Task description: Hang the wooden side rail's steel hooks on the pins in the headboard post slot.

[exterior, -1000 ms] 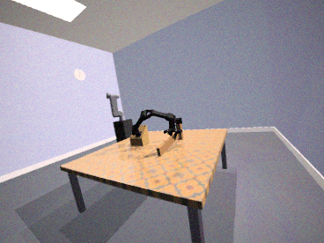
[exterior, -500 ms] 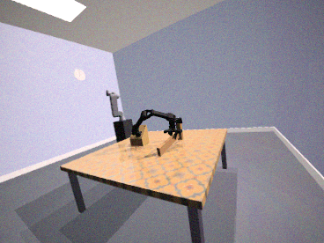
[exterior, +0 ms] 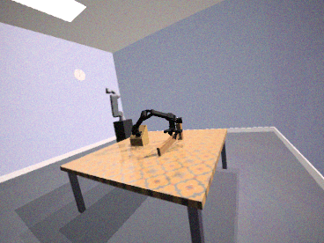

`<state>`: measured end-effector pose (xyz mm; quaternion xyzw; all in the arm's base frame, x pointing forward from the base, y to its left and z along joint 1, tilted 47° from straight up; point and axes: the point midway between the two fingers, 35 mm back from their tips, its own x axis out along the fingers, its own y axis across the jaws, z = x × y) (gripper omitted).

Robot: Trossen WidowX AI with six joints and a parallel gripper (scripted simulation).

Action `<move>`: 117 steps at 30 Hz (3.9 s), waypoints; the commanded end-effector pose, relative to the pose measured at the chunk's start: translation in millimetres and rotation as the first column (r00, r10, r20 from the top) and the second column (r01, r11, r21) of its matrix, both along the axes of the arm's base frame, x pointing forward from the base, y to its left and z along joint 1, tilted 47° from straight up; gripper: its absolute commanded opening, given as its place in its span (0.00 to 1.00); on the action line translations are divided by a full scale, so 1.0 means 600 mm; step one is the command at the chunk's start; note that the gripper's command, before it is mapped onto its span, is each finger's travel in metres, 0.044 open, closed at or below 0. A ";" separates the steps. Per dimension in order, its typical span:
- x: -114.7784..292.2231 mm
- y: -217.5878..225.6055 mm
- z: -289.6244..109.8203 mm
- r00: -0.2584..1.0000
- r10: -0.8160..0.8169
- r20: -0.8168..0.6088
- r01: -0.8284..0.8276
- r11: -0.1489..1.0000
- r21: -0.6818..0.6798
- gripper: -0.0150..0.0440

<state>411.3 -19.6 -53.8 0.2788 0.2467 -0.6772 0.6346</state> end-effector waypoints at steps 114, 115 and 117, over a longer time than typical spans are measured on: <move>0.003 0.024 -0.013 1.000 0.015 0.007 -0.015 1.000 0.001 0.25; 0.003 0.025 -0.013 1.000 0.015 0.007 -0.015 1.000 0.001 0.25; 0.003 0.025 -0.013 1.000 0.015 0.007 -0.015 1.000 0.001 0.25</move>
